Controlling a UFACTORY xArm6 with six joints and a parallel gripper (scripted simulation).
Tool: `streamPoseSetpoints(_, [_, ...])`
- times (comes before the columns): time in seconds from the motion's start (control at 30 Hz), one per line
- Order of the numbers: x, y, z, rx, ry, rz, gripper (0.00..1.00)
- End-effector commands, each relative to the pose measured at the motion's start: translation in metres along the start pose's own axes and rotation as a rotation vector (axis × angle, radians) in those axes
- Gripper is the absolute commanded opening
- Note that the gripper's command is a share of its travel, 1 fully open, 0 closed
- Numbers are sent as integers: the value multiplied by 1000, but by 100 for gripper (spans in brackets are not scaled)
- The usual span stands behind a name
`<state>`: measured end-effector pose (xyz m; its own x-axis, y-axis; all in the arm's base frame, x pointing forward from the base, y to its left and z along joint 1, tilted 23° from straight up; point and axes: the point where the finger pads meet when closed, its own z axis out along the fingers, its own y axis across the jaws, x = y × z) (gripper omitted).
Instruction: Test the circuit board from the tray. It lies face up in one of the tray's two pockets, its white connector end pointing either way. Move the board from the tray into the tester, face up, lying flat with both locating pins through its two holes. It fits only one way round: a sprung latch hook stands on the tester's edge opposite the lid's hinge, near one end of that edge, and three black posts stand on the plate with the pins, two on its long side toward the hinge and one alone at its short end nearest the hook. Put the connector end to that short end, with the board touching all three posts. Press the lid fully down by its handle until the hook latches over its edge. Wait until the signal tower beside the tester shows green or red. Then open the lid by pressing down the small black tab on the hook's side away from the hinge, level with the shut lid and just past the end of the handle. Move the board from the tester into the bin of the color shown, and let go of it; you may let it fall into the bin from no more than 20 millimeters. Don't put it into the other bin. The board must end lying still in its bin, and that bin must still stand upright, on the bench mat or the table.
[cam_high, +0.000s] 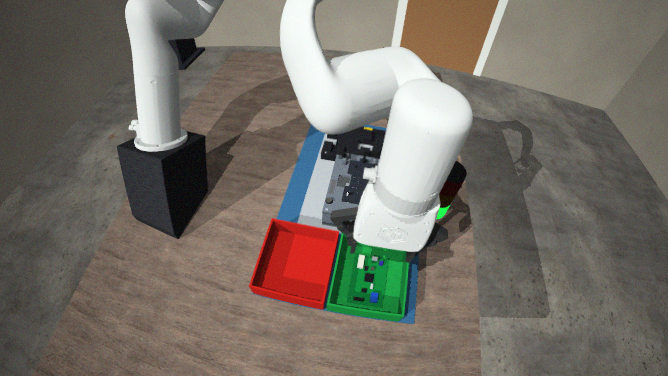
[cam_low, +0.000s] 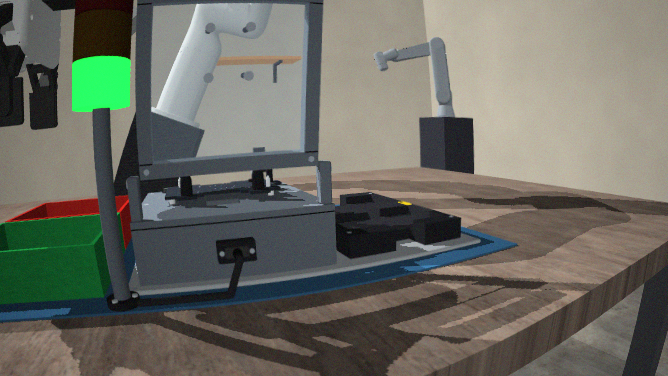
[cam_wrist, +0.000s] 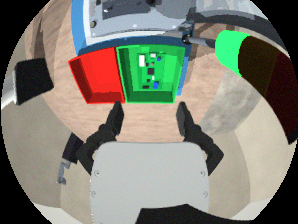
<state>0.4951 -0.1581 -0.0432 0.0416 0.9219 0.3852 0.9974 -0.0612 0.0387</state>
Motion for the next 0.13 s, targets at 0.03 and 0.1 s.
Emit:
streamPoseSetpoints(0.03, [-1, 2, -2, -5, -2, -1, 100])
streamPoseSetpoints(0.1, [-1, 2, -2, -5, -2, -1, 100])
